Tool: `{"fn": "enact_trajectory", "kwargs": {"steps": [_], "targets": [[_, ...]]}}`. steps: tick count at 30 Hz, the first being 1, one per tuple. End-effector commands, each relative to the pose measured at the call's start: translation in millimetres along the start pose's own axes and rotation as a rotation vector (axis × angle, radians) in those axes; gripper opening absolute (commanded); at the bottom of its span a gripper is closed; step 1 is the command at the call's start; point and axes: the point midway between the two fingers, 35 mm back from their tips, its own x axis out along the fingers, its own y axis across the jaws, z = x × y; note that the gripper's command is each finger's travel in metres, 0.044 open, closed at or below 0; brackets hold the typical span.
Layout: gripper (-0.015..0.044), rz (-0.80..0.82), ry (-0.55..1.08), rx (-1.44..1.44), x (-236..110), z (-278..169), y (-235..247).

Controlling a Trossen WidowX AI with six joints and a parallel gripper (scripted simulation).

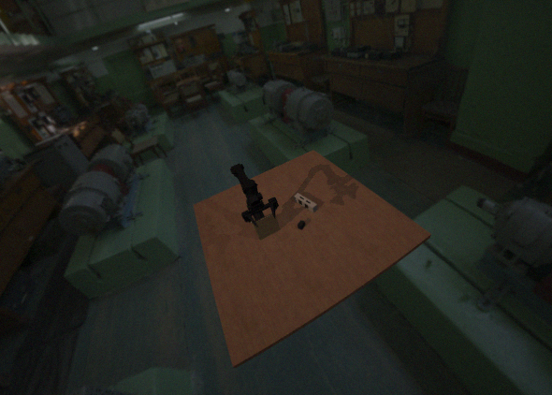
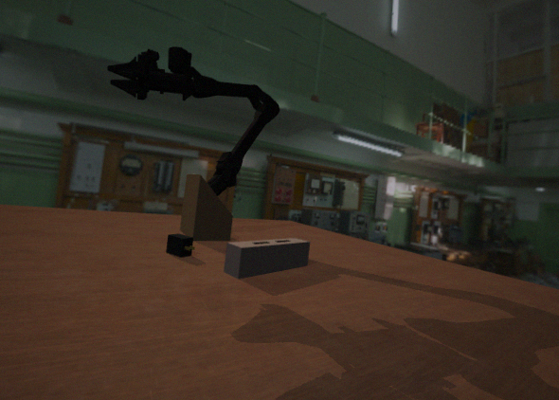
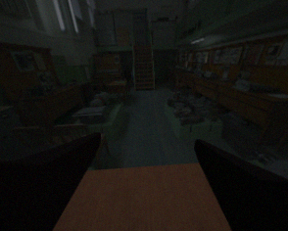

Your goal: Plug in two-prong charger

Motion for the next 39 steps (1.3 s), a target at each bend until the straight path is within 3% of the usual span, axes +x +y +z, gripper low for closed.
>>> {"fn": "enact_trajectory", "kwargs": {"steps": [1, 18, 39], "targets": [[0.0440, 0.061, 0.066, -0.115, 4.7, -16.0, 24.9], [0.0440, 0.327, 0.296, -0.595, 4.5, -96.6, 113.7], [0.0440, 0.705, 0.546, -1.145, -32.1, -208.1, 184.3]]}}
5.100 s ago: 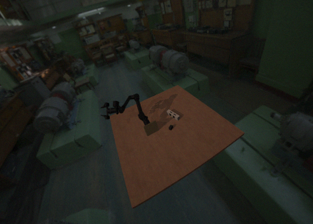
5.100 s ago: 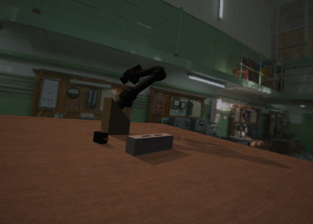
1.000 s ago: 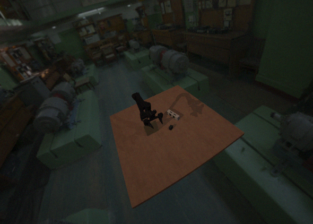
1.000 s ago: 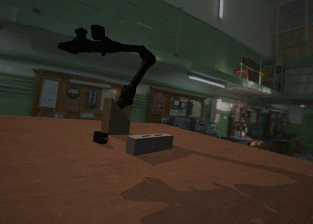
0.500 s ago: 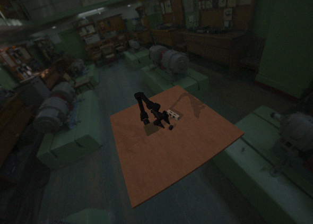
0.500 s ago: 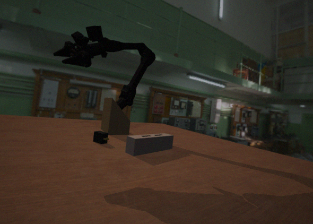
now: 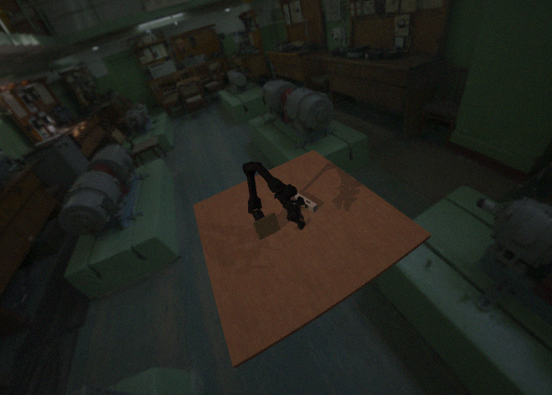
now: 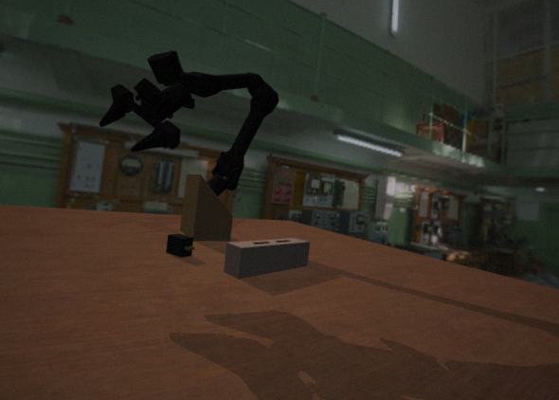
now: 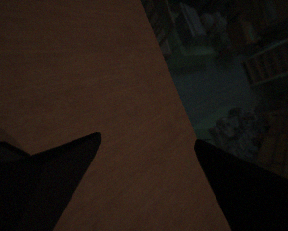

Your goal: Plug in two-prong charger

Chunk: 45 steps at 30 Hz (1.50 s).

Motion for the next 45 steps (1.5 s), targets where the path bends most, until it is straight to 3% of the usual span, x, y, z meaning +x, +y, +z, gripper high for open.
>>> {"fn": "enact_trajectory", "kwargs": {"steps": [1, 17, 35, 45], "targets": [[0.0440, 0.080, 0.039, -0.113, 10.4, 0.1, 24.3], [0.0440, 0.383, 0.174, -0.516, 35.9, -17.7, 114.6], [0.0440, 0.709, 0.275, -0.862, 42.1, -49.8, 198.2], [0.0440, 0.733, 0.281, -0.885, 44.7, -53.9, 206.1]]}}
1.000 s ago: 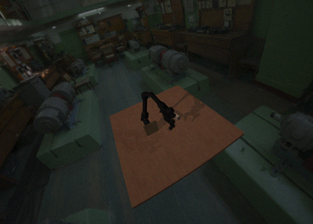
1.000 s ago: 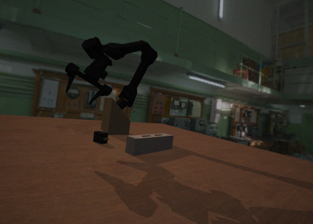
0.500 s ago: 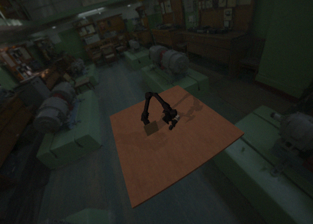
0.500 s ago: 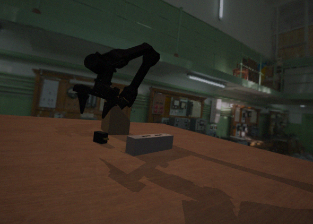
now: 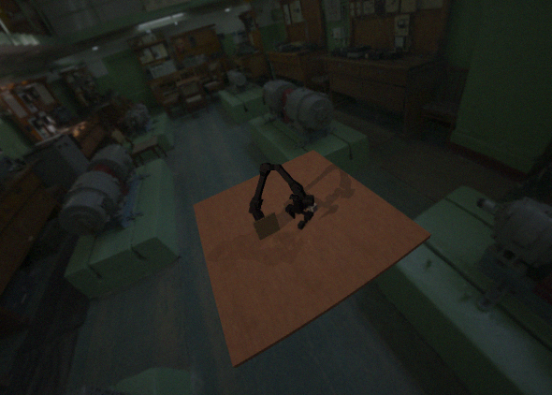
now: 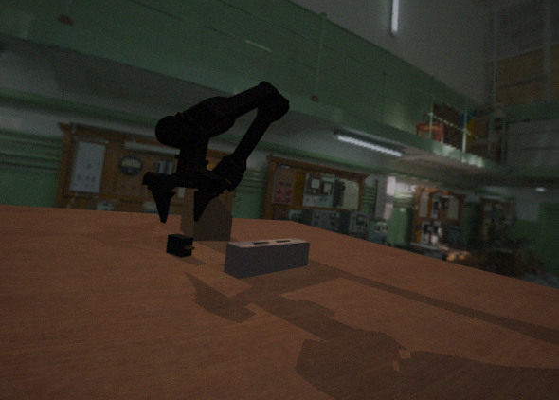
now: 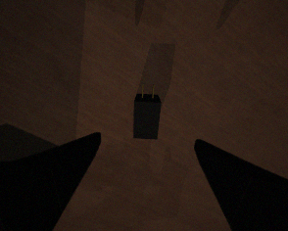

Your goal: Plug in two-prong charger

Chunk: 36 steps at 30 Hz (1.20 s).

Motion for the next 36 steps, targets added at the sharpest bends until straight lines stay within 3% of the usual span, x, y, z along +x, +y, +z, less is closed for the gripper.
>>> {"fn": "enact_trajectory", "kwargs": {"steps": [1, 36], "targets": [[0.0440, 0.007, -0.003, -0.010, 5.7, 2.1, 0.5], [0.0440, 0.009, -0.005, -0.010, 60.2, 6.5, 2.6]]}}
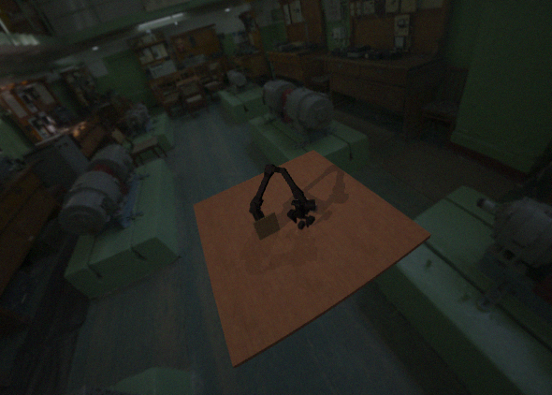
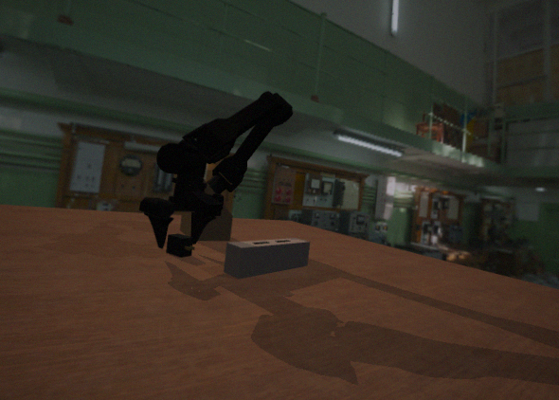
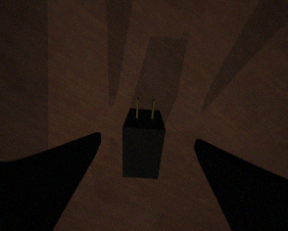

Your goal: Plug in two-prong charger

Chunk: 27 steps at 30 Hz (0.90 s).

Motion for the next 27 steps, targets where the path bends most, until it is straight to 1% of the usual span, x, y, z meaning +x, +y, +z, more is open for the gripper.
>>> {"fn": "enact_trajectory", "kwargs": {"steps": [1, 8, 19, 27], "targets": [[0.0440, 0.015, 0.001, 0.010, 9.5, -1.9, 4.5], [0.0440, 0.015, 0.001, 0.010, 10.6, -1.9, 4.6], [0.0151, 0.006, 0.002, 0.002, 8.0, -0.7, 1.9], [0.0098, 0.006, 0.002, 0.002, 8.0, -0.7, 1.9]]}}
